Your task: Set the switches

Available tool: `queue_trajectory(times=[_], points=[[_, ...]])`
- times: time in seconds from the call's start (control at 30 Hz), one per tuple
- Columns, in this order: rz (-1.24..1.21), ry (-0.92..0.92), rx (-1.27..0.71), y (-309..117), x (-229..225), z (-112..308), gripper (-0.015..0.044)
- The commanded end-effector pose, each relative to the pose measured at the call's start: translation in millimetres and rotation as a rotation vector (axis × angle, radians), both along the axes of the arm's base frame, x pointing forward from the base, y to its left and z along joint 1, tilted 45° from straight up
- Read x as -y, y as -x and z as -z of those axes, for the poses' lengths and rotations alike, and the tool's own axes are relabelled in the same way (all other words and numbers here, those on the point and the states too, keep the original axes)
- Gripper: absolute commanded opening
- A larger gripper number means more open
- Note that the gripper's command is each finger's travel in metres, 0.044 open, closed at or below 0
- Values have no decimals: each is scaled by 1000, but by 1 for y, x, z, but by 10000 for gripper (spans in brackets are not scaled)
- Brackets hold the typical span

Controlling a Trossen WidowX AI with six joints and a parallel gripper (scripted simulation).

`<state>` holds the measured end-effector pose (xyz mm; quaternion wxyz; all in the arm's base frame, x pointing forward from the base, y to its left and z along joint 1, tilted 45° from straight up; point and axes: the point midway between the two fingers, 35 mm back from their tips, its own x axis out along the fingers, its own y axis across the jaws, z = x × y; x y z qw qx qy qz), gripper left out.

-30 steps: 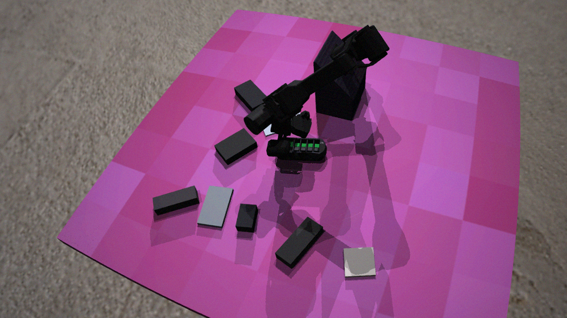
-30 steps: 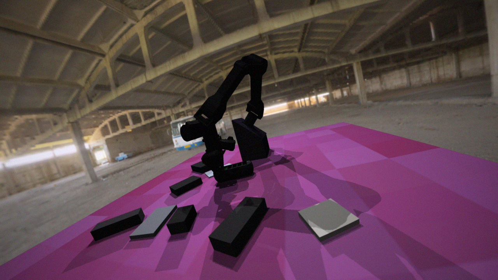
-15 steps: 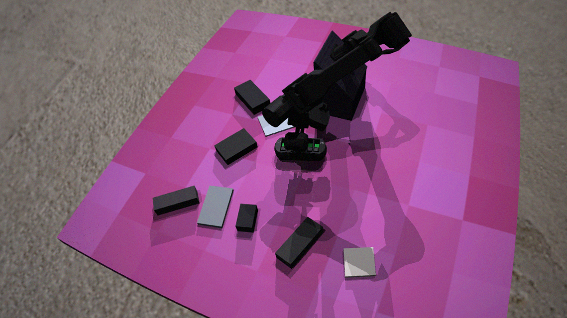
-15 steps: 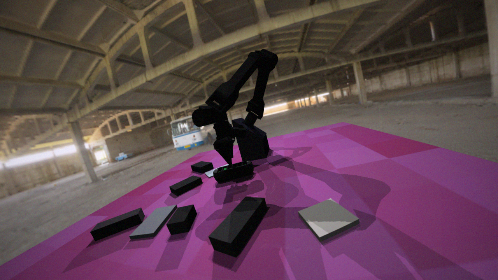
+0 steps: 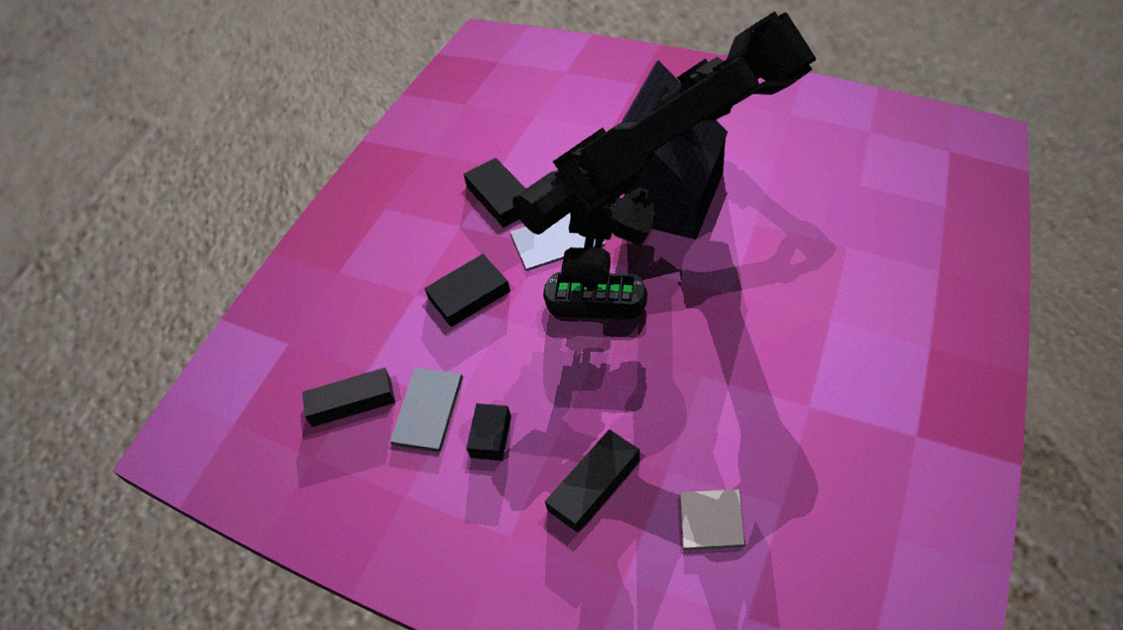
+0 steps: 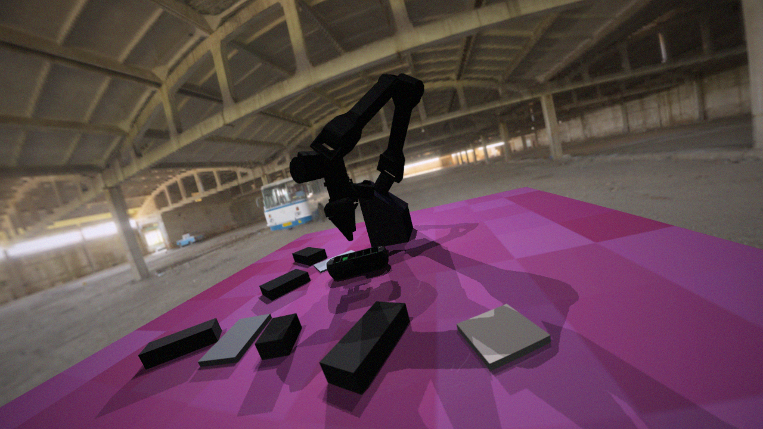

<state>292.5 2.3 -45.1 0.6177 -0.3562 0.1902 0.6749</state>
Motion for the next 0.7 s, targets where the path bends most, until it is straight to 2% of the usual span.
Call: queue_trajectory(times=[0.0,0.1,0.67], points=[[6,10,21,-3,17,-15,440],[6,10,21,-3,17,-15,440],[6,10,21,-3,17,-15,0]])
